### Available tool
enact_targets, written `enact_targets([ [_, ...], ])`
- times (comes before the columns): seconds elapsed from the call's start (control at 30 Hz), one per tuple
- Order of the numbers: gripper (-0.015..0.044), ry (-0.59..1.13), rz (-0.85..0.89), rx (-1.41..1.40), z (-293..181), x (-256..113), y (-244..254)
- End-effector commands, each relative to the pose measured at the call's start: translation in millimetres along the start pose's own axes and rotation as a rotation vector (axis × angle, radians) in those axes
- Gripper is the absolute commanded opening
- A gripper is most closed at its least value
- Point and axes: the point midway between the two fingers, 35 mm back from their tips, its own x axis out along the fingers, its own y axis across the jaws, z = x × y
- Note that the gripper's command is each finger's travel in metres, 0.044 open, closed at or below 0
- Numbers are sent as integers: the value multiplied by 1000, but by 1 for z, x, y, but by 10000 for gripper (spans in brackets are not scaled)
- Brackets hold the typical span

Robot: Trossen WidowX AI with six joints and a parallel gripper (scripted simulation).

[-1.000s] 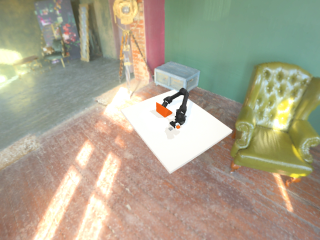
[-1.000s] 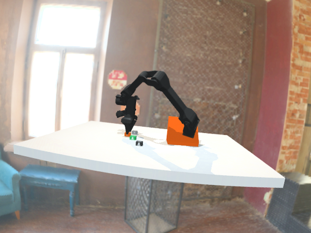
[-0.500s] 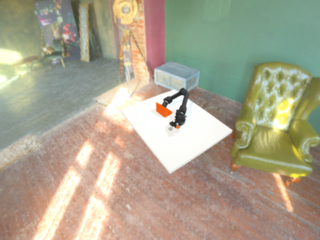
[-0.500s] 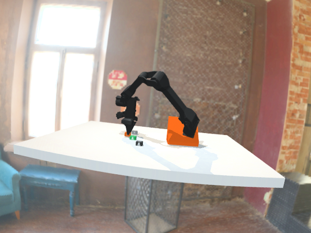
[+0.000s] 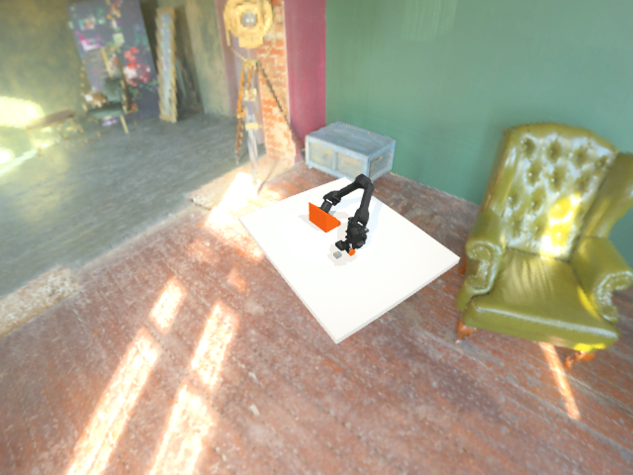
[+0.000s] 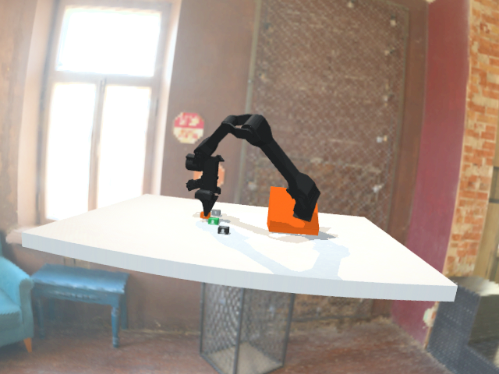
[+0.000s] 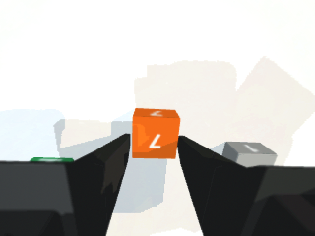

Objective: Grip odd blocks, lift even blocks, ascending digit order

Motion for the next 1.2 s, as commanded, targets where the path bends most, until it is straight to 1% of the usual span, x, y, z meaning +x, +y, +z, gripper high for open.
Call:
enact_targets([
  [0.0, 120, 0, 3, 4, -1, 1, 0],
  [0.53, 120, 0, 3, 4, -1, 1, 0],
  [0.87, 383, 0, 3, 4, -1, 1, 0],
  [0.9, 400, 0, 3, 4, -1, 1, 0],
  [1.0, 400, 0, 3, 4, 0, -2, 0],
  [1.1, 400, 0, 1, 5, 0, -33, 0],
  [1.17, 400, 0, 1, 5, -1, -36, 0],
])
